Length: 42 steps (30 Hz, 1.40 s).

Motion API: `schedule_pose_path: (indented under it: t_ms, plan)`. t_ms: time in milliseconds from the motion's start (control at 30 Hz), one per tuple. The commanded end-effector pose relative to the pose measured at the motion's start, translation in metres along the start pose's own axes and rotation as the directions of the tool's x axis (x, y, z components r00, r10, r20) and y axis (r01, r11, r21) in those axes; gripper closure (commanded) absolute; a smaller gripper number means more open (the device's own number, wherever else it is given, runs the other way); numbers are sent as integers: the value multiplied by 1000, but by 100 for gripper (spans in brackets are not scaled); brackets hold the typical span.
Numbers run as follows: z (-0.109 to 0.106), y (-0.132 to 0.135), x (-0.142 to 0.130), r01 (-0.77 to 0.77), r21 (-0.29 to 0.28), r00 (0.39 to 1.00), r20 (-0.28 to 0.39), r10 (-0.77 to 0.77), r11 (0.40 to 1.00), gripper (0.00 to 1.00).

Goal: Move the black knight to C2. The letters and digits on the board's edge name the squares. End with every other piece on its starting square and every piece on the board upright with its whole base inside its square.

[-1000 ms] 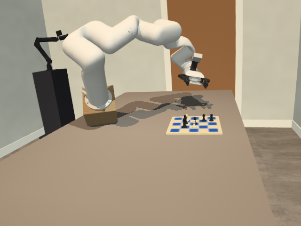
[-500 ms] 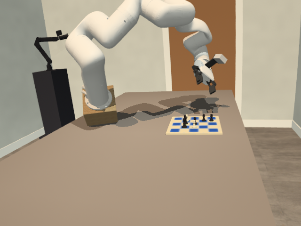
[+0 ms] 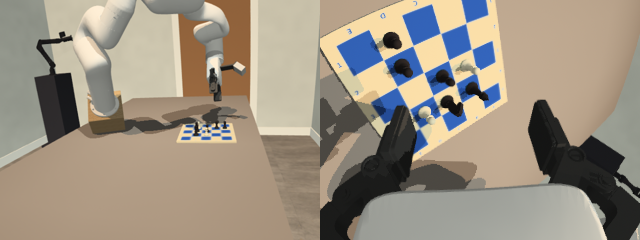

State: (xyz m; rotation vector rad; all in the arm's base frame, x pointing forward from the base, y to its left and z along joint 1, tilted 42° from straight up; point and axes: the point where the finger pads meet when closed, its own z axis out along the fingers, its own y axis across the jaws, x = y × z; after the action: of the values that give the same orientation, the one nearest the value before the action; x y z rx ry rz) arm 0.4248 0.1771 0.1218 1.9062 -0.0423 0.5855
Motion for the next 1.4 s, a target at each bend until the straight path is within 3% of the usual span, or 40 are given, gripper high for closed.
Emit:
schedule_pose_path:
  t_ms: [0, 33, 433, 467, 767, 800, 1100, 1133, 1367]
  plan:
    - [4, 12, -8, 127, 135, 991, 19, -130, 983, 0]
    - [6, 18, -15, 189, 198, 981, 15, -196, 962, 0]
    - [6, 18, -15, 189, 198, 981, 15, -196, 962, 0]
    - [7, 24, -22, 245, 256, 967, 1, -254, 935, 0]
    - [7, 24, -22, 245, 256, 967, 1, -254, 935, 0]
    - [7, 29, -29, 296, 307, 952, -19, -305, 905, 0]
    - [7, 29, -29, 296, 307, 952, -19, -305, 905, 0]
    - [7, 33, -36, 340, 351, 937, -43, -347, 872, 0]
    - [7, 33, -36, 340, 351, 937, -43, -347, 872, 0]
